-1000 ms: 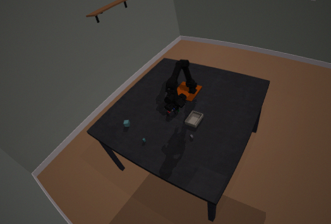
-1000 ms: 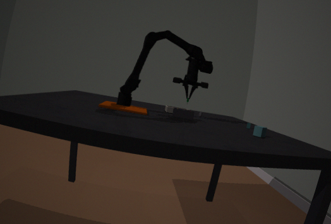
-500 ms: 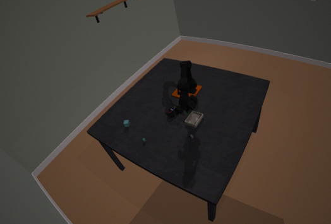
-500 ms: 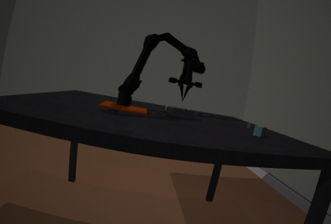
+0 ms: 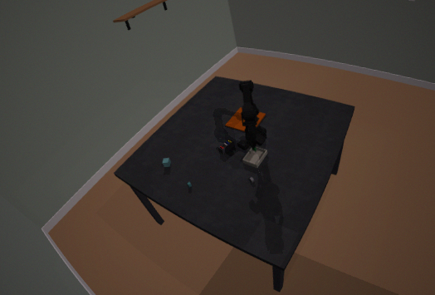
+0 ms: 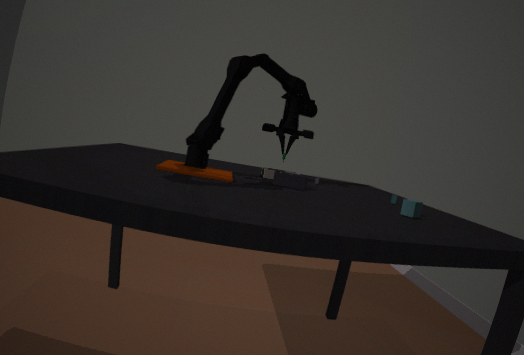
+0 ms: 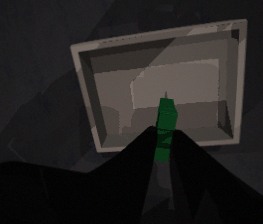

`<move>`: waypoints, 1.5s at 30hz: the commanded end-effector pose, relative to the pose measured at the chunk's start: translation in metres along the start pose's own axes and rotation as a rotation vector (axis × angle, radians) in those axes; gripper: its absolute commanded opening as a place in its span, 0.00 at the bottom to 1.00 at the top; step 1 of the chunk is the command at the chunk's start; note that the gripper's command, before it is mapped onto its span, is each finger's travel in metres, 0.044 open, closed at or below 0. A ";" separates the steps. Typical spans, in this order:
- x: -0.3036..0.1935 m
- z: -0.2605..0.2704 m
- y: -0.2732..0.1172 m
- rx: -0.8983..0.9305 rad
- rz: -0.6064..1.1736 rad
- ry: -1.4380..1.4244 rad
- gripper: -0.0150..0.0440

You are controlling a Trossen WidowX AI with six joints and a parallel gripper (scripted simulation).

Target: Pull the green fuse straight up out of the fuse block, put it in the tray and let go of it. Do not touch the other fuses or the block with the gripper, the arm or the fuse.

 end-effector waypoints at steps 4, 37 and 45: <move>0.001 0.001 0.012 0.000 0.005 0.003 0.25; 0.001 0.001 0.004 0.000 0.004 0.002 0.81; 0.000 0.001 -0.004 0.000 0.005 0.003 0.81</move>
Point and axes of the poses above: the point midway between the two fingers, 35 mm back from their tips, its own y axis out along the fingers, its own z axis across the jaws, x = y × z, the point moved 9 cm from there along -y, back along the fingers, and after that the axes turned 12 degrees about y, right-handed, at the moved point
